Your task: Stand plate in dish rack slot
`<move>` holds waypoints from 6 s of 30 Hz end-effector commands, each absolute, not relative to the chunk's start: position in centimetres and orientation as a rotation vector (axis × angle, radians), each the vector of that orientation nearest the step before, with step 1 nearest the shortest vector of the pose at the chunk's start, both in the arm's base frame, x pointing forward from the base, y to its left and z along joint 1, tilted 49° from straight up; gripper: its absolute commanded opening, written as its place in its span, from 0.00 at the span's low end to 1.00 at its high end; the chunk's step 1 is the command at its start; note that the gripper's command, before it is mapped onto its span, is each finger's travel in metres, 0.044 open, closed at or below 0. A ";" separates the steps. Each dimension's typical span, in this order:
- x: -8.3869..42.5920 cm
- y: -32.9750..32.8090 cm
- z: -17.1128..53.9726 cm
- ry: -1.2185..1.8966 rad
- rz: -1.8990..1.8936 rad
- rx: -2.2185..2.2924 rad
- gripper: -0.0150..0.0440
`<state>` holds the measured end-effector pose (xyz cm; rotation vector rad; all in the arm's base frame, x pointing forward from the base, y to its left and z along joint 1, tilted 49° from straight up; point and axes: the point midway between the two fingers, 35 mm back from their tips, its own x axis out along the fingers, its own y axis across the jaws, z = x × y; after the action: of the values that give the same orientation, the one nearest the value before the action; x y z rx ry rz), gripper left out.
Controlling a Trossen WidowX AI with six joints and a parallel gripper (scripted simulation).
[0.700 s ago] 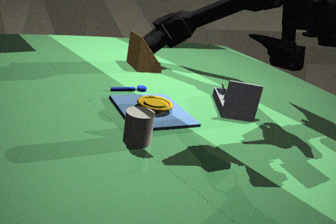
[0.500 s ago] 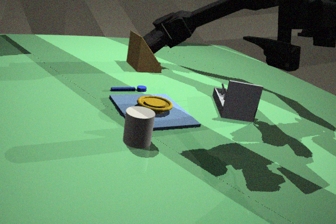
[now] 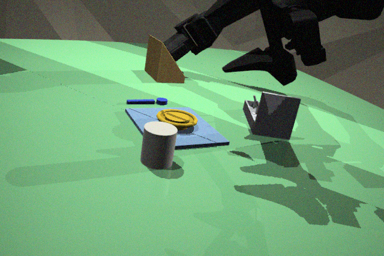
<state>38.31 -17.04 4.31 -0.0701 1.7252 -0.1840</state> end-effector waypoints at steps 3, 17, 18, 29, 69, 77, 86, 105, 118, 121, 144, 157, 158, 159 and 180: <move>36.2 -16.2 1.3 1.759 0.021 0.061 0.93; 32.0 -14.0 -2.4 1.640 0.418 0.390 0.93; 31.8 -13.8 -2.6 1.622 0.441 0.414 0.93; 29.8 -12.3 -3.2 1.380 0.631 0.644 0.93; 30.5 -8.3 -6.7 1.374 0.634 0.648 0.93; 30.5 -7.8 -7.1 1.374 0.635 0.648 0.91; 30.5 -7.8 -7.1 1.374 0.635 0.648 0.86; 30.6 -11.2 -4.5 1.375 0.629 0.645 0.28; 30.2 -15.5 -0.8 1.376 0.630 0.645 0.25; 30.1 -16.3 0.0 1.376 0.632 0.646 0.25; 29.2 -11.2 7.6 1.584 0.135 1.173 0.25; 27.6 -7.5 11.8 1.651 -0.233 1.519 0.25; 27.4 -7.2 12.1 1.654 -0.262 1.545 0.25; 27.3 -6.9 12.3 1.657 -0.292 1.571 0.25; 22.8 -0.8 17.0 1.633 -0.957 2.095 0.25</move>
<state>23.65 -1.80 16.35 2.0143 1.6455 -0.8525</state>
